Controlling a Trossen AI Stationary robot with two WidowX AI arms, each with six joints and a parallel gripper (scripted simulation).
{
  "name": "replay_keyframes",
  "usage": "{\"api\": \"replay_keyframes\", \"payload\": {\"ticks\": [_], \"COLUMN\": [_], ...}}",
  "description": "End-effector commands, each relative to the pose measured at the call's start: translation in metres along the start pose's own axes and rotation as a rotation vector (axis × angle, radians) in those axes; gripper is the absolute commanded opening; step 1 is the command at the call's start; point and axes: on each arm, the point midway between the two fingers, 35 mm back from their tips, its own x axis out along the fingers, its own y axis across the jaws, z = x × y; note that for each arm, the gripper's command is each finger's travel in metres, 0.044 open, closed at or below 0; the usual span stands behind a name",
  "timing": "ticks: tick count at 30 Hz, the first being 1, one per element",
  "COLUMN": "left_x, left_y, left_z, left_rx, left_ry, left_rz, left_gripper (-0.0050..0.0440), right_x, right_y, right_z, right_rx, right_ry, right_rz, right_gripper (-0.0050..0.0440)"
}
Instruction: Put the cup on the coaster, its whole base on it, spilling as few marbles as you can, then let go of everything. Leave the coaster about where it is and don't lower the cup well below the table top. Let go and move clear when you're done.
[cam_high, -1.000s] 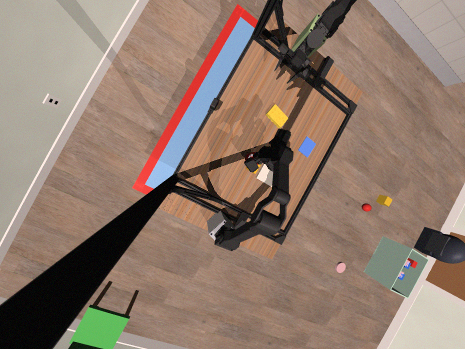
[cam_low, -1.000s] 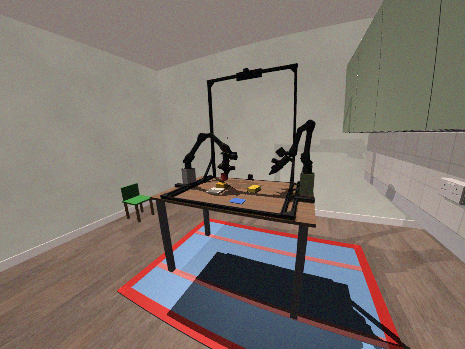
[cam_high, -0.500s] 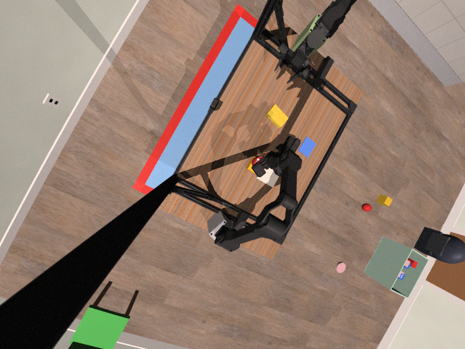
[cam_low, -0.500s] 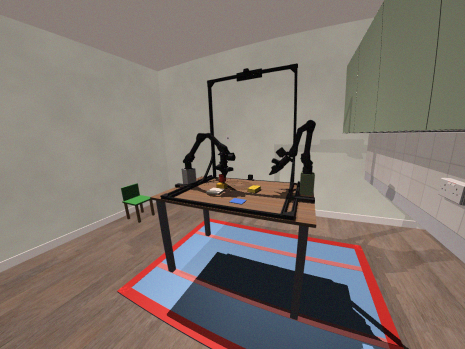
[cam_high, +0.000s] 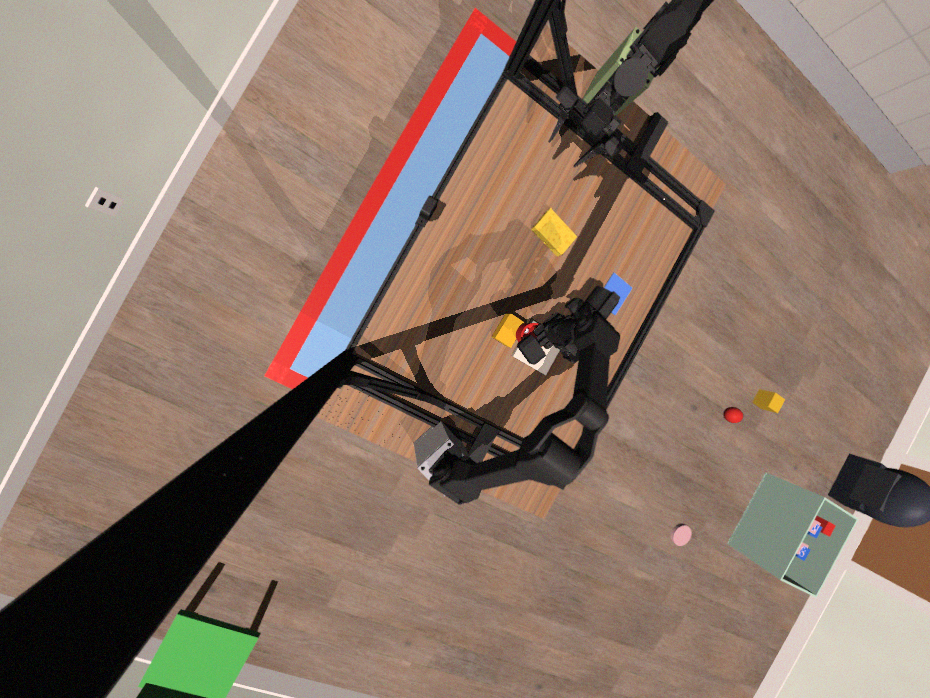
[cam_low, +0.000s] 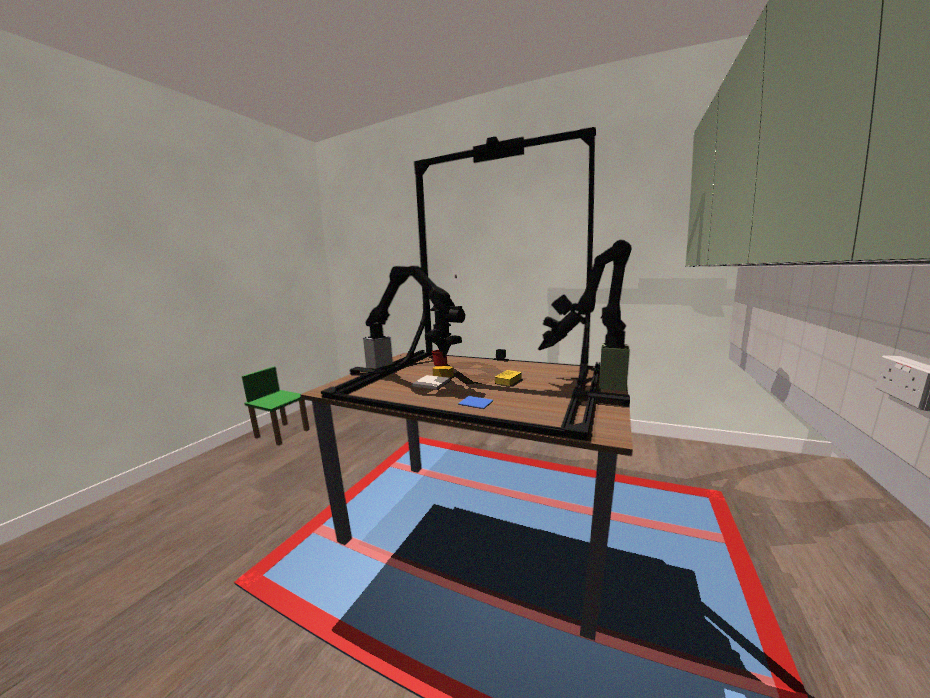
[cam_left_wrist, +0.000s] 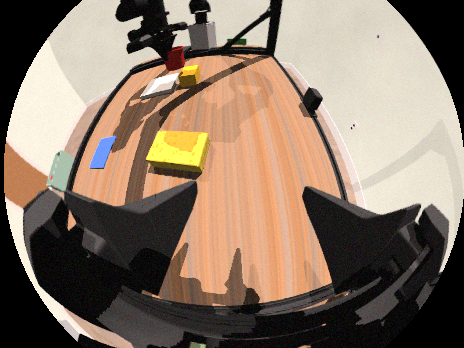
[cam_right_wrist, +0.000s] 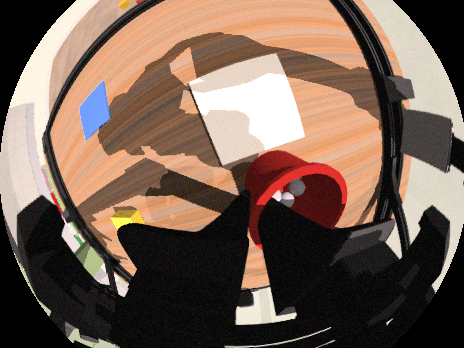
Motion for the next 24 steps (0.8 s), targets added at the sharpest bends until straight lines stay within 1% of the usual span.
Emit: {"api": "replay_keyframes", "payload": {"ticks": [1, 16, 18, 24], "left_x": [0.0, 0.0, 0.0, 0.0], "left_y": [0.0, 0.0, 0.0, 0.0], "left_z": [0.001, 0.001, 0.001, 0.001], "left_rx": [0.005, 0.005, 0.005, 0.005], "left_ry": [-0.003, -0.003, -0.003, -0.003], "left_rz": [0.0, 0.0, 0.0, 0.0], "left_gripper": [0.04, 0.04, 0.04, 0.04], "right_x": [-0.001, -0.004, -0.004, -0.005], "right_y": [0.004, 0.02, 0.02, 0.027], "right_z": [0.007, 0.052, 0.052, 0.07], "right_rx": [-0.001, -0.001, -0.001, -0.001], "right_ry": [-0.001, -0.001, -0.001, -0.001], "right_rz": [0.002, 0.002, 0.002, 0.002], "right_gripper": [0.0, 0.0, 0.0, 0.0]}}
